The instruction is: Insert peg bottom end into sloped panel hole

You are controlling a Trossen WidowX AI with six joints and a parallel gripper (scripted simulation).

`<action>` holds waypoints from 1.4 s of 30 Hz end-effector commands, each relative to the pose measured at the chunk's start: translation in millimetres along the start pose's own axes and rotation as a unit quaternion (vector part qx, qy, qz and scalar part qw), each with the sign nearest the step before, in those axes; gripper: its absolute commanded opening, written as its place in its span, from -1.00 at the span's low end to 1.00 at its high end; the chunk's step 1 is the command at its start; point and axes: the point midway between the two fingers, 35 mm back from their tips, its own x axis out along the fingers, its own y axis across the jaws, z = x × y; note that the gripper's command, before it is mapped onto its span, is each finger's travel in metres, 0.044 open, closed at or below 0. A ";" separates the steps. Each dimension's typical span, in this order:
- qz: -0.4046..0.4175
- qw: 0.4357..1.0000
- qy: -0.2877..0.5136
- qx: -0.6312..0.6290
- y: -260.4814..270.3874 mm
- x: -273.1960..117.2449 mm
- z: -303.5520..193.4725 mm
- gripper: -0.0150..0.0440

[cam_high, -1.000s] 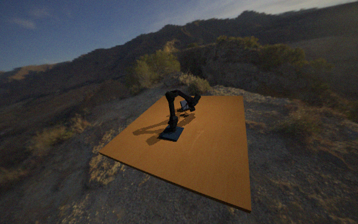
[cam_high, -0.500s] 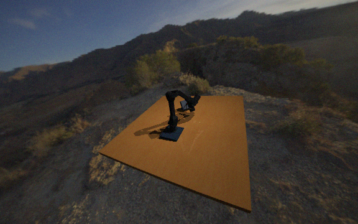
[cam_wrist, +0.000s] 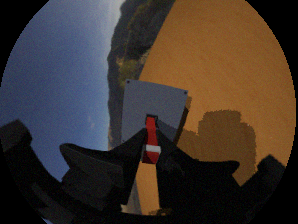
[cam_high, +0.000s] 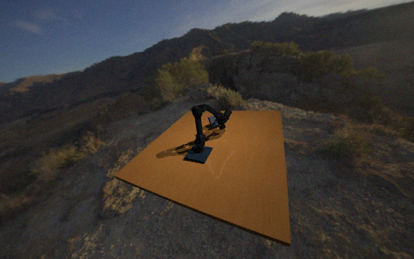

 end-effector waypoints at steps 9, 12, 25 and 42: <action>0.000 1.000 0.002 0.001 -4.1 2.4 -4.2 -0.49; 0.000 1.000 0.002 0.001 -3.7 3.8 -4.4 -0.49; 0.000 1.000 0.002 0.001 -3.7 8.6 -3.7 -0.49; 0.001 1.000 0.002 0.001 -3.2 18.0 -3.3 -0.49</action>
